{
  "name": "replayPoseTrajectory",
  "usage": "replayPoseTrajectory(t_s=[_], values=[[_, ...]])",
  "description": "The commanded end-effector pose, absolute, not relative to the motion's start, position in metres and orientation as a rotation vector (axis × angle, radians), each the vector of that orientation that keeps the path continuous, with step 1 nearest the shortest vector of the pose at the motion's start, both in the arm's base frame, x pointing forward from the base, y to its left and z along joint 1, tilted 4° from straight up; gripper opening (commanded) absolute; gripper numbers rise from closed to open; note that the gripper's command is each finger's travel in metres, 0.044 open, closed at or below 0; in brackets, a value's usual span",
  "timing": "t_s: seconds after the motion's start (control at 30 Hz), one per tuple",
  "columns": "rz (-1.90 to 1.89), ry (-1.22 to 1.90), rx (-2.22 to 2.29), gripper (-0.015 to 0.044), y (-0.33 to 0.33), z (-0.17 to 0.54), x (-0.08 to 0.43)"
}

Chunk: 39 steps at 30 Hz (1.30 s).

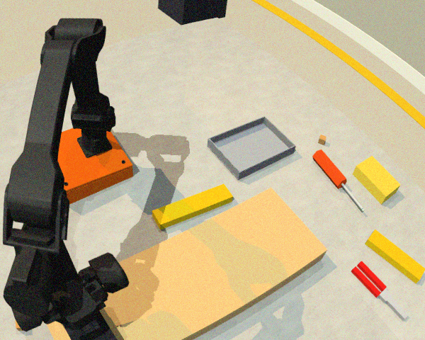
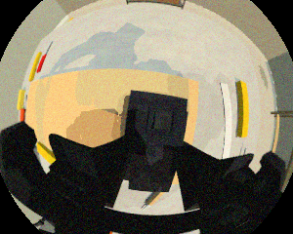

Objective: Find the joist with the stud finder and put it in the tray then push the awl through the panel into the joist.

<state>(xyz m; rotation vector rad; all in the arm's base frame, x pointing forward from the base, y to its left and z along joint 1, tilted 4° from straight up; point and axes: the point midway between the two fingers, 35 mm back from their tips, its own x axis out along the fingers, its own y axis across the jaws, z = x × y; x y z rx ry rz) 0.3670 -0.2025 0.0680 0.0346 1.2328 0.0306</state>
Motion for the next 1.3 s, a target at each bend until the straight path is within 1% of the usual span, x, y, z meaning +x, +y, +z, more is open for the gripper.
replayPoseTrajectory(t_s=[0.0, 0.33, 0.97, 1.27], values=[[0.031, 1.233, 0.035, 0.0, -0.202, 0.068, 0.367], [0.031, 1.233, 0.034, 0.0, -0.203, 0.076, 0.368], [0.031, 1.234, 0.03, 0.0, -0.211, 0.165, 0.362], [0.054, 1.235, 0.012, 0.0, -0.2, 0.168, 0.366]])
